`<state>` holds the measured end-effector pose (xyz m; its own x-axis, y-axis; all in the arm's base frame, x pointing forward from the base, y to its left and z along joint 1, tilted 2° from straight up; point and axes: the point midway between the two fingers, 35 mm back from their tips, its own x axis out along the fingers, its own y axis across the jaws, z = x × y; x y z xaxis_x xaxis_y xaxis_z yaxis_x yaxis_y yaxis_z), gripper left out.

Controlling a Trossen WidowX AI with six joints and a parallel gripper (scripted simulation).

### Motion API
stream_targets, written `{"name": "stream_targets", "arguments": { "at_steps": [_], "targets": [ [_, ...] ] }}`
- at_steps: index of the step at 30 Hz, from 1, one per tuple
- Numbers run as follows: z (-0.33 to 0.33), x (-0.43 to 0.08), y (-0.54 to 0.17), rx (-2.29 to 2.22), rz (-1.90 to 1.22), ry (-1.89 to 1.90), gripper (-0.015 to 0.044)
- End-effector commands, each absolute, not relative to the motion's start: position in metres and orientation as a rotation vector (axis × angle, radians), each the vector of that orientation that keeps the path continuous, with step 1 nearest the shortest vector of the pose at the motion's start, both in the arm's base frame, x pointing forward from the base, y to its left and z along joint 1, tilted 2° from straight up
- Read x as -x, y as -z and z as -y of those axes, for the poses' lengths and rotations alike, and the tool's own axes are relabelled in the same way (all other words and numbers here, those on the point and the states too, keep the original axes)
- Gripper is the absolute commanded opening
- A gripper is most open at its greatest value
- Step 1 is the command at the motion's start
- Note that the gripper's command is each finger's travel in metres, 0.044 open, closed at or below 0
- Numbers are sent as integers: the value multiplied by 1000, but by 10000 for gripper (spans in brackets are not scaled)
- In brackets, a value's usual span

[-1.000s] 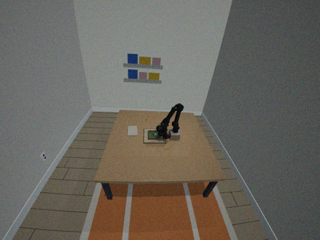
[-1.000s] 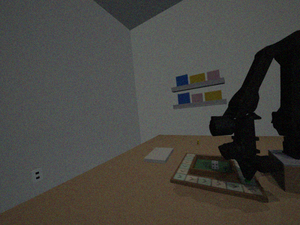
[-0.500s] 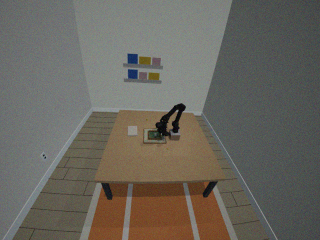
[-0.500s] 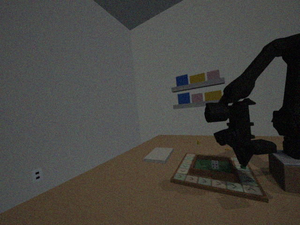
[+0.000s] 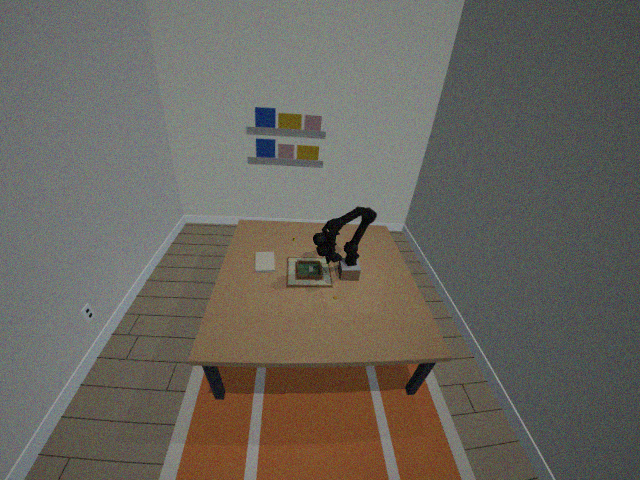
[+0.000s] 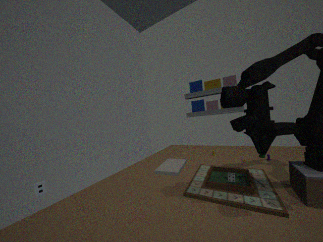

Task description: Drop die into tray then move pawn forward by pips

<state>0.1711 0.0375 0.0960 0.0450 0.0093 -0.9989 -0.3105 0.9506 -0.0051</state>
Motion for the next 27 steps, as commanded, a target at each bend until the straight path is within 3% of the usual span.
{"name": "stream_targets", "arguments": {
  "at_steps": [1,27],
  "targets": [
    [-33,-174,-99,251,-1509,-247,0],
    [50,-225,-66,199,-1501,-226,0]
  ]
}}
